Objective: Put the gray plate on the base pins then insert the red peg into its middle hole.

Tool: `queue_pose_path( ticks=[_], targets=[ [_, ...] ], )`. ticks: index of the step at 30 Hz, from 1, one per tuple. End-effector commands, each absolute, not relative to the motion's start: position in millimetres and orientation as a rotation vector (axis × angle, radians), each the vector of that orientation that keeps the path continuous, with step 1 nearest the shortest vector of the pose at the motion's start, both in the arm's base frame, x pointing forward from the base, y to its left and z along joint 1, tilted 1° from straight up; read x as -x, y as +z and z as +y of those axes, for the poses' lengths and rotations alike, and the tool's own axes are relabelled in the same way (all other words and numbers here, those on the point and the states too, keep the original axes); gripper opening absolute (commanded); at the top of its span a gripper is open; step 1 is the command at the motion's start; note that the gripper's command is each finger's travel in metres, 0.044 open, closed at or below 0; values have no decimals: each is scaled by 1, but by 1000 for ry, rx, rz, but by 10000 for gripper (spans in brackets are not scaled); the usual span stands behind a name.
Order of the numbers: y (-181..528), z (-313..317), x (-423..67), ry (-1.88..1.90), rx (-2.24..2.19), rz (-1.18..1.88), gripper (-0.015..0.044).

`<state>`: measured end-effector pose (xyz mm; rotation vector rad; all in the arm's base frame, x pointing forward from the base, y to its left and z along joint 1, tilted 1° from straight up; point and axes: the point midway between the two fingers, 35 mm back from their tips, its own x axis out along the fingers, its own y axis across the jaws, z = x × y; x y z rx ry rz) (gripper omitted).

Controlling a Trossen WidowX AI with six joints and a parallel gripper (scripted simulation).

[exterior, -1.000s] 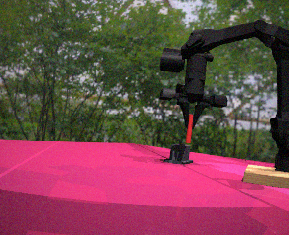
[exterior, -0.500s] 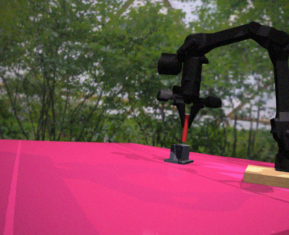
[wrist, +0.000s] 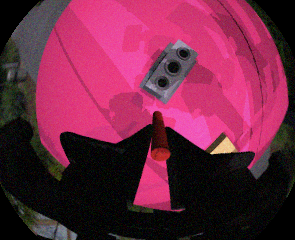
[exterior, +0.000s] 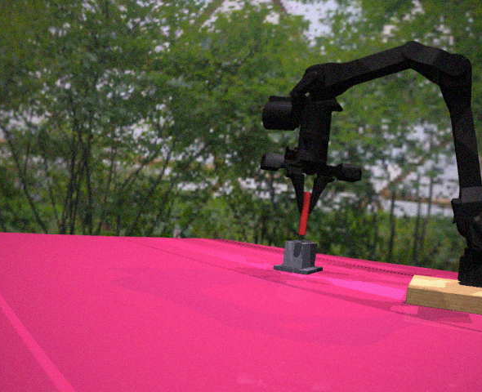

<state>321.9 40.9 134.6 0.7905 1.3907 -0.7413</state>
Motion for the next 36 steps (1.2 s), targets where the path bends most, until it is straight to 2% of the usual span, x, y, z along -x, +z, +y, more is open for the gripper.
queue_pose_path(
  ticks=[1,19,36],
  targets=[
    [134,28,-329,-740,-784,1395,0],
    [134,-26,-350,-733,-768,1403,0],
    [134,-28,-352,-732,-767,1404,0]
  ],
)
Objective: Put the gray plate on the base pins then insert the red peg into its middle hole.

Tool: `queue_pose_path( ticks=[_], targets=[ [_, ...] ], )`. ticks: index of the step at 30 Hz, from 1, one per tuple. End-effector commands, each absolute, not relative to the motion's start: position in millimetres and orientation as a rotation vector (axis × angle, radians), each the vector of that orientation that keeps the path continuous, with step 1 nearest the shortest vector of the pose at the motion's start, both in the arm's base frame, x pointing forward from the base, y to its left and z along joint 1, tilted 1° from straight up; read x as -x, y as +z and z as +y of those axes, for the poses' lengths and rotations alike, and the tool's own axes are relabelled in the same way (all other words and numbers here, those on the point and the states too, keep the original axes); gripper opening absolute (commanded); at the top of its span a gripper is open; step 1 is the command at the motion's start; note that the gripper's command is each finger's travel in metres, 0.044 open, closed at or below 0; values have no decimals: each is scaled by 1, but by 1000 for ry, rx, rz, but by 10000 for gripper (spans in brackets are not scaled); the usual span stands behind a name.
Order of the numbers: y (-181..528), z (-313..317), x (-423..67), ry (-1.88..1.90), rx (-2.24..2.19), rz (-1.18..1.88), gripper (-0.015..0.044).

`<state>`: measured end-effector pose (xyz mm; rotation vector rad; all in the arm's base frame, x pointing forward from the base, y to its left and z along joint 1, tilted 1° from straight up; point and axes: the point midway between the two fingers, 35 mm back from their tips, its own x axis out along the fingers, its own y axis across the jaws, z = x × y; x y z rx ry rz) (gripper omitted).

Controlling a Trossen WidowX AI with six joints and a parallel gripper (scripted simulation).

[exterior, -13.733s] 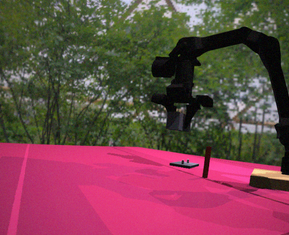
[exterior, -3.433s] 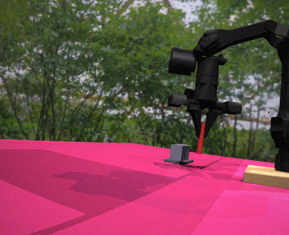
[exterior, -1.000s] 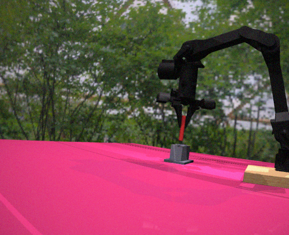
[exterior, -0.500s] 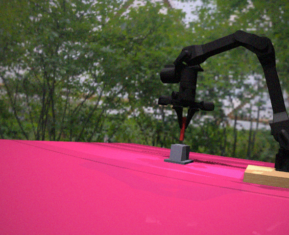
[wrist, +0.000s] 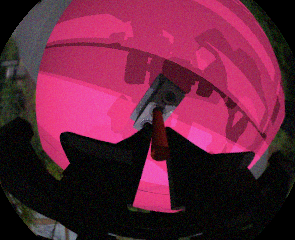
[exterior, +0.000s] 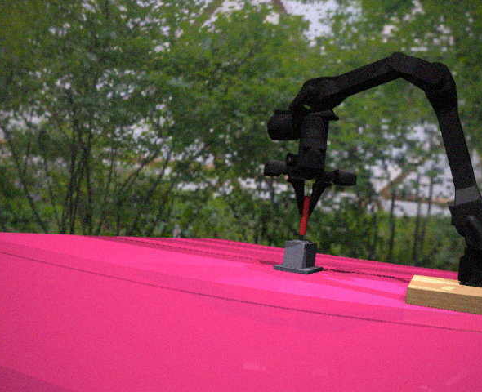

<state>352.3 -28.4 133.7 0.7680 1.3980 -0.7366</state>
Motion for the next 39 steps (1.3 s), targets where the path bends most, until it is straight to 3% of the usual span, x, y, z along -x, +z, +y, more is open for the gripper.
queue_pose_path(
  ticks=[1,39],
  targets=[
    [134,-28,-352,-732,-767,1404,0],
    [119,-28,-352,-737,-766,1403,0]
  ],
)
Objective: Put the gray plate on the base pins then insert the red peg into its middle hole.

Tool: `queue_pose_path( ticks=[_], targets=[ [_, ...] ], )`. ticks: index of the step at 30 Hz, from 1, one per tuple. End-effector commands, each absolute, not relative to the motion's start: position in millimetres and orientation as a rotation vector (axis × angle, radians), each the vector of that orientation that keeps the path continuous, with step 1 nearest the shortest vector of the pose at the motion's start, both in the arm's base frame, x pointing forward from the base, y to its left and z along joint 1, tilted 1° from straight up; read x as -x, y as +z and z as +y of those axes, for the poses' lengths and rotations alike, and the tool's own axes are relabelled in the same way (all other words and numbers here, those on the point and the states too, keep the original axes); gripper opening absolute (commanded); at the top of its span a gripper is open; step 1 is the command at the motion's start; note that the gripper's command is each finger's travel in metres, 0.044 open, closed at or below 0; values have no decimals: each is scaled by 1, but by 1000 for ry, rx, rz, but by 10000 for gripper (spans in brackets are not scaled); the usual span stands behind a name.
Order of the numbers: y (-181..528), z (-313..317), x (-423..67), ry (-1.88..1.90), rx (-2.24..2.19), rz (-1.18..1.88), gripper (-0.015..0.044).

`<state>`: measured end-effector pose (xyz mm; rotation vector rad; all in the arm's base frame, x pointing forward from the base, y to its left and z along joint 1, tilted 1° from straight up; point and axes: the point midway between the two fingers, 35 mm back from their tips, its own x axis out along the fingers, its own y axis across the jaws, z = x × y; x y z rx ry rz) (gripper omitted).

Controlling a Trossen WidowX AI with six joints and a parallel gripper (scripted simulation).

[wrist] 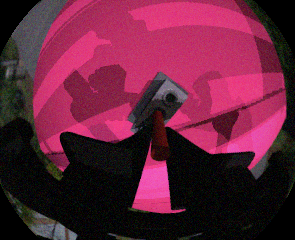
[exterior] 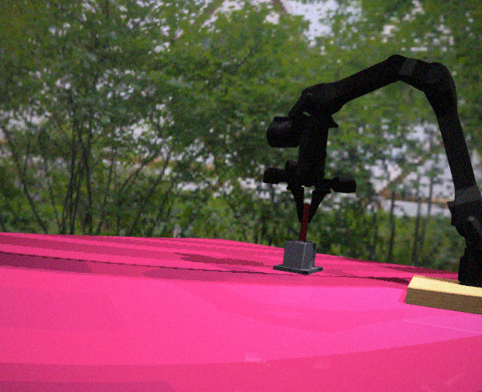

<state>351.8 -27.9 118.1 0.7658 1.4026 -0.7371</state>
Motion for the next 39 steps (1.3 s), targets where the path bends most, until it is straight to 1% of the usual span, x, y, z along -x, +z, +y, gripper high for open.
queue_pose_path(
  ticks=[1,31,36,37,39],
  targets=[
    [119,-28,-352,-737,-766,1403,0],
    [116,-28,-352,-739,-766,1404,0],
    [116,-28,-352,-739,-766,1404,131],
    [116,-28,-352,-739,-766,1404,150],
    [116,-28,-352,-739,-766,1404,150]
  ],
)
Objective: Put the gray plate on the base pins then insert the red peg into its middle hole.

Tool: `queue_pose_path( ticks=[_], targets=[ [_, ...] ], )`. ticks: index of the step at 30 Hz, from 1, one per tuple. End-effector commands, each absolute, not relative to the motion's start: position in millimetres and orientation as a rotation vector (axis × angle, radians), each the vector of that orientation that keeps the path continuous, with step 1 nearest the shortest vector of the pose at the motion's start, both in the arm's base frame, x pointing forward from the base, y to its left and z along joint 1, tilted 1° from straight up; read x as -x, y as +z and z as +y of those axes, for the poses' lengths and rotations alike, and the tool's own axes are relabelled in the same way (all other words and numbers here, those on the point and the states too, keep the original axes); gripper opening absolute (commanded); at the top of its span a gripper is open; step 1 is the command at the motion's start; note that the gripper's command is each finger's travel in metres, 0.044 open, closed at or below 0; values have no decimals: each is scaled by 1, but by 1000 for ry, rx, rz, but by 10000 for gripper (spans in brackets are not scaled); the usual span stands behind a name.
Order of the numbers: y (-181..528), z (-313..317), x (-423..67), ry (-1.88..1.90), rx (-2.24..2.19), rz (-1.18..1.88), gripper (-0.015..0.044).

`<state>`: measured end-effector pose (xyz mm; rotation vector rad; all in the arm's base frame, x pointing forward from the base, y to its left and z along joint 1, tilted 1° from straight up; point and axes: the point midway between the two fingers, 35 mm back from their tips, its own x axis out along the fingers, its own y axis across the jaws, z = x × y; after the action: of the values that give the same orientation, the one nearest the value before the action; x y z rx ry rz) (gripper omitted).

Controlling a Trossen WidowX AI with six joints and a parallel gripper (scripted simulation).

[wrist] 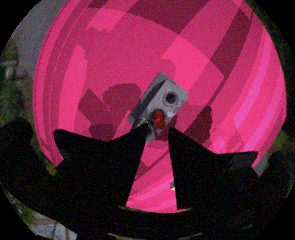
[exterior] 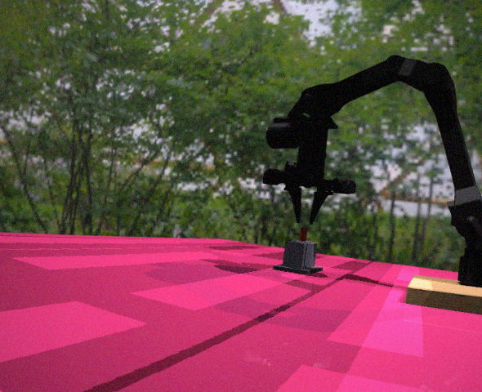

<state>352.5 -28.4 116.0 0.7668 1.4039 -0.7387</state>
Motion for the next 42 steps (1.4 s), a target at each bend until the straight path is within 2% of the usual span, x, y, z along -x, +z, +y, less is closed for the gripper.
queue_pose_path(
  ticks=[1,42],
  targets=[
    [116,-28,-352,-739,-766,1404,150],
    [136,-32,-352,-732,-767,1403,150]
  ],
)
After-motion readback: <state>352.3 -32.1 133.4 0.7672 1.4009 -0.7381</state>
